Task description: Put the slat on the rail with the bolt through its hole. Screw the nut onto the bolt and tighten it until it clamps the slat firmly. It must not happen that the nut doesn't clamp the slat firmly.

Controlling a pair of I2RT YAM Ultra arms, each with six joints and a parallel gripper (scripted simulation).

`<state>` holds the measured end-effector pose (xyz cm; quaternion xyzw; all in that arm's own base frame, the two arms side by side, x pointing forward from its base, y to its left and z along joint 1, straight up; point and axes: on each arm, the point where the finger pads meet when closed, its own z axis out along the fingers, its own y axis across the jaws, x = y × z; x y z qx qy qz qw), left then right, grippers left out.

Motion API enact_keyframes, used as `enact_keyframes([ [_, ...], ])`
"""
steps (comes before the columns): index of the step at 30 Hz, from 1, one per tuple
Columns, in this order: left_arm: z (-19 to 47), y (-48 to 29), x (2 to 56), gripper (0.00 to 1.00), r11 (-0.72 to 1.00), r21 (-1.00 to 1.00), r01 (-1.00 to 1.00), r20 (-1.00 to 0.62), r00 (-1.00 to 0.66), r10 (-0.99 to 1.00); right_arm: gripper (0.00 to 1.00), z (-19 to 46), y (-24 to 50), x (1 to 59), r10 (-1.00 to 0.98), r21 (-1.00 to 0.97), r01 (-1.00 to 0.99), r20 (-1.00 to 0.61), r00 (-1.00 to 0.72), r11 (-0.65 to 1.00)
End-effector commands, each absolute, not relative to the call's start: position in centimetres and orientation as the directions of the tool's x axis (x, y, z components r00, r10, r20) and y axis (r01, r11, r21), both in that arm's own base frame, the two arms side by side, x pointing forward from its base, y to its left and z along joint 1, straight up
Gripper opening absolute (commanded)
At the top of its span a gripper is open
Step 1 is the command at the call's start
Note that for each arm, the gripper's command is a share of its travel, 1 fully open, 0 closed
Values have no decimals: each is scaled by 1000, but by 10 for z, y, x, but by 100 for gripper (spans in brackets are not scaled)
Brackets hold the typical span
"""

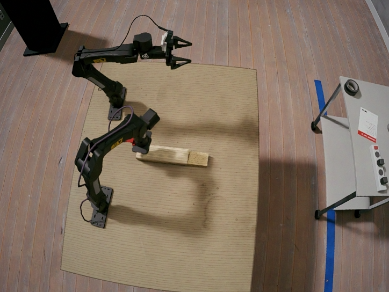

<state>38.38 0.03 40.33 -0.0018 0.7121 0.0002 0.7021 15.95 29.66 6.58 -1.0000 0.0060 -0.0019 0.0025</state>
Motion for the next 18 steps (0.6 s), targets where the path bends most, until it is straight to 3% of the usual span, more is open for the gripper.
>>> enact_keyframes([
  [1, 412, 1, 381, 100, 1000, 0, 0, -1000, 12, 0, 12, 61, 297, 159, -17, -11, -17, 4, 1000, -1000],
  [18, 412, 1, 381, 100, 1000, 0, 0, -1000, 12, 0, 12, 51, 297, 159, -17, -11, -17, 4, 1000, -1000],
])
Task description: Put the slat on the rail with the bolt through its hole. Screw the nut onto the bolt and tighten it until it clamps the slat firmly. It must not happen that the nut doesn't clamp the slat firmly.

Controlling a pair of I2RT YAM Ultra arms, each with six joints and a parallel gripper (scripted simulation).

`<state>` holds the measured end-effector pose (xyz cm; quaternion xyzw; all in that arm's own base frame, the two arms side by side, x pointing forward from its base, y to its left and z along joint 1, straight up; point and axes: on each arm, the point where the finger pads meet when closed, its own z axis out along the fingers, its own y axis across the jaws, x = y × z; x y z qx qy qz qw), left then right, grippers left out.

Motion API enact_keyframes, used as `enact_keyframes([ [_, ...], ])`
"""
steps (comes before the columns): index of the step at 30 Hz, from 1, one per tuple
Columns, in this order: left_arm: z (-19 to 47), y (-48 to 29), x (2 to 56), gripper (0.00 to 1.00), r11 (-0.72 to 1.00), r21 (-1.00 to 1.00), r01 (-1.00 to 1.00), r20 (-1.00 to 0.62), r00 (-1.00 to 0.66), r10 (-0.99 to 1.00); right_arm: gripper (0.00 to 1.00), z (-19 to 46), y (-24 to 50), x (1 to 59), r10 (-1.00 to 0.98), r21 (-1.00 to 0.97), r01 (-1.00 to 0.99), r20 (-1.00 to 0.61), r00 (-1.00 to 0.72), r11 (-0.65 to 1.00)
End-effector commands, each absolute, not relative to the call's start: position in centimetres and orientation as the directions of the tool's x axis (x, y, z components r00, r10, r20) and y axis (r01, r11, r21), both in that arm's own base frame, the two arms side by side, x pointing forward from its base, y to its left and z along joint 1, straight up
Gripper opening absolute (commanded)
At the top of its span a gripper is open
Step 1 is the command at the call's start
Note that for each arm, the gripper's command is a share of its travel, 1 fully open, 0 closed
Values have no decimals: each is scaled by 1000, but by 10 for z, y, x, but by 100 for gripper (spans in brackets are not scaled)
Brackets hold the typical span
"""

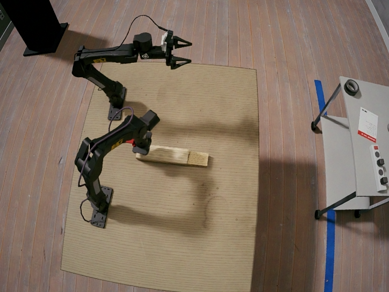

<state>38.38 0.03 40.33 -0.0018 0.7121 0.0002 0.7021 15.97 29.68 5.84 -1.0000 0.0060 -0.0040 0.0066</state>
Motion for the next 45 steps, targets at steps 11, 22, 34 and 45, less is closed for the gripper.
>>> enact_keyframes([
  [11, 412, 1, 381, 100, 1000, 0, 0, -1000, 12, 0, 12, 43, 296, 159, -12, -6, -12, 0, 1000, -1000],
  [22, 412, 1, 381, 100, 1000, 0, 0, -1000, 12, 0, 12, 45, 296, 159, -12, -12, -12, 3, 1000, -1000],
  [34, 412, 1, 381, 100, 1000, 0, 0, -1000, 12, 0, 12, 45, 293, 157, -12, -1, -12, -3, 1000, -1000],
  [45, 412, 1, 381, 100, 1000, 0, 0, -1000, 12, 0, 12, 49, 296, 159, -12, -11, -12, 3, 1000, -1000],
])
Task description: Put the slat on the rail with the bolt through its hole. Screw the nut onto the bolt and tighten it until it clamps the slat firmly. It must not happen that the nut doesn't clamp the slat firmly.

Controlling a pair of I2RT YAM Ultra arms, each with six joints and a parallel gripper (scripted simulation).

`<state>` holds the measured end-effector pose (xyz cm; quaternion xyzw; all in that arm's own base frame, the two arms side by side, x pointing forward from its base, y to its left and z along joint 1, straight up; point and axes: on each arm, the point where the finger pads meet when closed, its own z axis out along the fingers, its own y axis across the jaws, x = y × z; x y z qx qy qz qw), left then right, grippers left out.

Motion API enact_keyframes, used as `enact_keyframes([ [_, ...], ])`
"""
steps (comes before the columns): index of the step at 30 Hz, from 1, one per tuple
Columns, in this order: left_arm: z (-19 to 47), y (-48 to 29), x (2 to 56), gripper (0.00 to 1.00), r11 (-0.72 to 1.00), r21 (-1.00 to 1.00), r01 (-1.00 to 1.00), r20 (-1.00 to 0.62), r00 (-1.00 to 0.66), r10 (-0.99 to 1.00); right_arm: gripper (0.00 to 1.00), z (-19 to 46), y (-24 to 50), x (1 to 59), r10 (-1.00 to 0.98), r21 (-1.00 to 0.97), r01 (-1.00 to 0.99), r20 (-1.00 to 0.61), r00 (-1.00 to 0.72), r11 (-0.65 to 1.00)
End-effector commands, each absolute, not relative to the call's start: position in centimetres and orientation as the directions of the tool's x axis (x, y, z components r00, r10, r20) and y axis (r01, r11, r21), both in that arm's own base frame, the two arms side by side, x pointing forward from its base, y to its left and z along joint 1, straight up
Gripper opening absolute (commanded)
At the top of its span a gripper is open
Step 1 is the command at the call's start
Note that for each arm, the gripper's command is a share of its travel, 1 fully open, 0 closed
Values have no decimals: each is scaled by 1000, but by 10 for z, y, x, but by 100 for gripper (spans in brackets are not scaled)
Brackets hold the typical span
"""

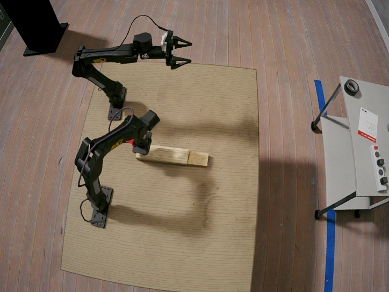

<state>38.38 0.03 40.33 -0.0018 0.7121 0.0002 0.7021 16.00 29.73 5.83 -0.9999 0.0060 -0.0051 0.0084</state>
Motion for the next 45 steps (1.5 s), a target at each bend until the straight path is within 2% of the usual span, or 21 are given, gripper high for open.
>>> enact_keyframes([
  [1, 412, 1, 381, 100, 1000, 0, 0, -1000, 12, 0, 12, 49, 296, 159, -13, -11, -12, 3, 1000, -1000],
  [22, 412, 1, 381, 100, 1000, 0, 0, -1000, 12, 0, 12, 51, 296, 159, -24, -11, -24, 3, 1000, -1000],
  [45, 412, 1, 381, 100, 1000, 0, 0, -1000, 12, 0, 12, 51, 296, 159, -398, -11, -398, -2, 917, -917],
])
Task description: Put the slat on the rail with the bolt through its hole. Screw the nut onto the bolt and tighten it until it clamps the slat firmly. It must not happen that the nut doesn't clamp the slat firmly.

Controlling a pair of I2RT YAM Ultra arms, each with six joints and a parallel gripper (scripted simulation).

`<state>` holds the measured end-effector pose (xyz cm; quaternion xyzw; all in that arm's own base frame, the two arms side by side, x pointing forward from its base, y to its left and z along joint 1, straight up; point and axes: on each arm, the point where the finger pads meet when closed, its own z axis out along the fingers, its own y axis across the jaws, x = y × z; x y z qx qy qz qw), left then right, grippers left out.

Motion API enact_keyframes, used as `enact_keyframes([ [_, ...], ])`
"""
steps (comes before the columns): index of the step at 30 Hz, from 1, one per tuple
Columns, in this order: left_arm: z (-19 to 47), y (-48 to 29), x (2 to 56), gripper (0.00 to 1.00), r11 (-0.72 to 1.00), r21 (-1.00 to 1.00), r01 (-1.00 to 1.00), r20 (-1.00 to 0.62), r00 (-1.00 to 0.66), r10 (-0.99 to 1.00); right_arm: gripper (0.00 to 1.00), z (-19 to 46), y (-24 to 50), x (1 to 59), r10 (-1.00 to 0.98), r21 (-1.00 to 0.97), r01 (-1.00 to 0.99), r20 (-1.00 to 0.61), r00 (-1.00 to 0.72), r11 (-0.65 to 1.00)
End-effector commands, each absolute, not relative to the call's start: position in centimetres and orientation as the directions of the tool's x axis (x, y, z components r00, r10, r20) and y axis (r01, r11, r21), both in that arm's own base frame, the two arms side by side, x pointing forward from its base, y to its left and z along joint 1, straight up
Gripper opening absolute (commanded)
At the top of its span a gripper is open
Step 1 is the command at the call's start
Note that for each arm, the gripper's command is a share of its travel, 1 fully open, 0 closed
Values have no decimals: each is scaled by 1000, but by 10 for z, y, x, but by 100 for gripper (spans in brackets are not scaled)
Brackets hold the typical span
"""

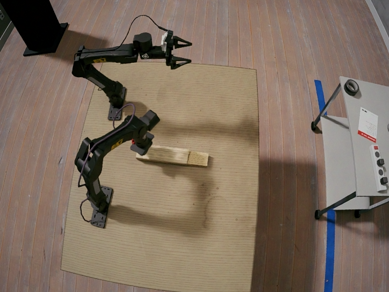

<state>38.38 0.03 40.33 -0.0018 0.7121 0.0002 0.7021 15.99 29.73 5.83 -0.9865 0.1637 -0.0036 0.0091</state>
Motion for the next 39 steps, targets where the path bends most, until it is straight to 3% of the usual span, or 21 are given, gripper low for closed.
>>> enact_keyframes([
  [1, 412, 1, 381, 100, 1000, 0, 0, -1000, 12, 0, 12, 51, 296, 159, -398, -11, -398, -2, 917, -917],
  [16, 412, 1, 381, 100, 1000, 0, 0, -1000, 12, 0, 12, 51, 296, 159, -651, -10, -651, -5, 759, -759],
  [39, 412, 1, 381, 100, 1000, 0, 0, -1000, 12, 0, 12, 51, 296, 159, -885, -8, -885, -8, 465, -465],
])
